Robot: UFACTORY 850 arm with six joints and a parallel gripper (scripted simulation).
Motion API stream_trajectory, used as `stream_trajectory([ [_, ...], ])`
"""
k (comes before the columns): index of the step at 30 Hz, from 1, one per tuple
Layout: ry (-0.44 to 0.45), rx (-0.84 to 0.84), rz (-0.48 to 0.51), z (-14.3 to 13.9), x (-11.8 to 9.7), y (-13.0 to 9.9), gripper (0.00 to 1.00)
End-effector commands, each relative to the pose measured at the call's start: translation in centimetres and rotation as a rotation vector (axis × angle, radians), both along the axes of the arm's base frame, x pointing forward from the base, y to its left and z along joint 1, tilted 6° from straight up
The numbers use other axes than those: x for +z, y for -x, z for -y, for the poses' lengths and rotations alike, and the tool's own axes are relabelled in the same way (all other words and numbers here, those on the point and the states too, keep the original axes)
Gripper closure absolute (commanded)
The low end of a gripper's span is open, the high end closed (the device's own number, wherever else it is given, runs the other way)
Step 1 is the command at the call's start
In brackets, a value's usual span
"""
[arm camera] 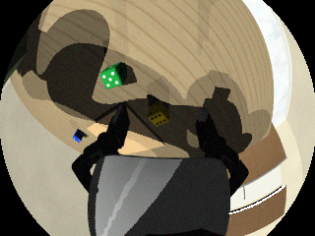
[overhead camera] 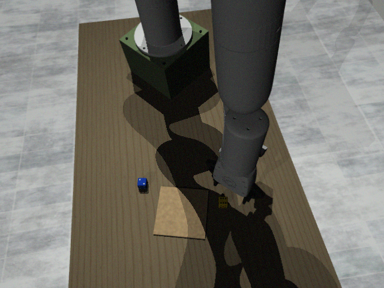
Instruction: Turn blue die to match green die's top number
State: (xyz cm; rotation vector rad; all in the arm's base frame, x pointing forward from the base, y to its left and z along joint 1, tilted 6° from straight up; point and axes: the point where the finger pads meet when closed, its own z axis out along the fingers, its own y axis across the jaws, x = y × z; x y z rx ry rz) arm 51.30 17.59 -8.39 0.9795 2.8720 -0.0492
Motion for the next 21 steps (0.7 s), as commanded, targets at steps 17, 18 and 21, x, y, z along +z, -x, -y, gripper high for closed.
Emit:
stream_trajectory([
  [17, 0.002, -0.001, -0.022, 0.1, -0.1, 2.0, 0.00],
  [18, 0.002, -0.001, -0.022, 0.1, -0.1, 2.2, 0.00],
  [21, 0.002, -0.001, -0.022, 0.1, -0.1, 2.8, 0.00],
])
